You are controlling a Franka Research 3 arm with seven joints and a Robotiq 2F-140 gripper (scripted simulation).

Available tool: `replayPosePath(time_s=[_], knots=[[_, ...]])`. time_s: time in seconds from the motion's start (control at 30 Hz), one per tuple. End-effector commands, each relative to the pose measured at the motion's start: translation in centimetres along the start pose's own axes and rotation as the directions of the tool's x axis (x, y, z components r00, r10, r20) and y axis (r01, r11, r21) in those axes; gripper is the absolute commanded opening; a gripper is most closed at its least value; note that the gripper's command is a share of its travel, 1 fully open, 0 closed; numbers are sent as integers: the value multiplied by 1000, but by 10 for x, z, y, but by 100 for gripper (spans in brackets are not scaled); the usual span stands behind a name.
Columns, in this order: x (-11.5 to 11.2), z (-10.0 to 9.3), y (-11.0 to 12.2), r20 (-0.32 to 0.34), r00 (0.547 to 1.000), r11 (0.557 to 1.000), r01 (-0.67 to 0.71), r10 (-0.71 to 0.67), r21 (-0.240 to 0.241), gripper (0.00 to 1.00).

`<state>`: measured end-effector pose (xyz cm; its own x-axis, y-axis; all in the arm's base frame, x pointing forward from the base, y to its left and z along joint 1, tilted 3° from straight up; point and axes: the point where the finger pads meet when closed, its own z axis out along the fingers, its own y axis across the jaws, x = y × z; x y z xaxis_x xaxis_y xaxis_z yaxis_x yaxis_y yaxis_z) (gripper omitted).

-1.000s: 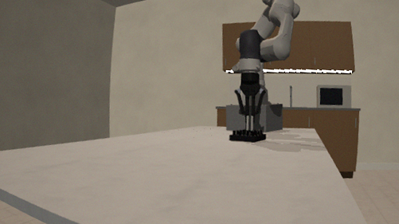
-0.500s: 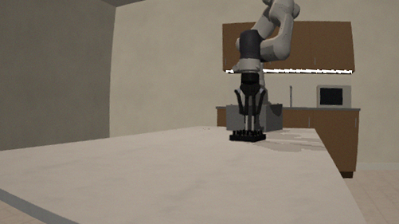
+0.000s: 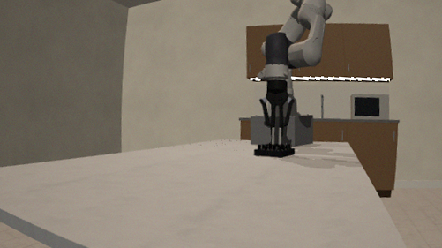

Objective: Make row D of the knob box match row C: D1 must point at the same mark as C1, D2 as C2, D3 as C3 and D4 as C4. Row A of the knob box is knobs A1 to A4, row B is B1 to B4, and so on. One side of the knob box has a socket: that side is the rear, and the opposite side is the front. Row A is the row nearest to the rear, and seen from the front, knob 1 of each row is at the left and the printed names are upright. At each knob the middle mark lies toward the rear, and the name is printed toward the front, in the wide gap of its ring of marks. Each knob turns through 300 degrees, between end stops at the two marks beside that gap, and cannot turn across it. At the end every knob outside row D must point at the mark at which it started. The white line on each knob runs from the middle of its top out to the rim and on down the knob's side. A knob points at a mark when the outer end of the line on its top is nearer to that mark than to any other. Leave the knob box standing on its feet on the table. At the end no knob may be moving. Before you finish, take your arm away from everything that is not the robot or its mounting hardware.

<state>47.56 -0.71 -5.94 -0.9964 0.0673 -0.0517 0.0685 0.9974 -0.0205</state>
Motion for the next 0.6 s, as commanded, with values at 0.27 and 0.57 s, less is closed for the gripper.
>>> replayPosePath(time_s=[0.27, 0.57], knots=[[0, -22, 0, -1, 1000, 1000, -5, 5, -1, 12], [0, -37, 0, -1, 1000, 1000, -5, 5, -1, 12]])
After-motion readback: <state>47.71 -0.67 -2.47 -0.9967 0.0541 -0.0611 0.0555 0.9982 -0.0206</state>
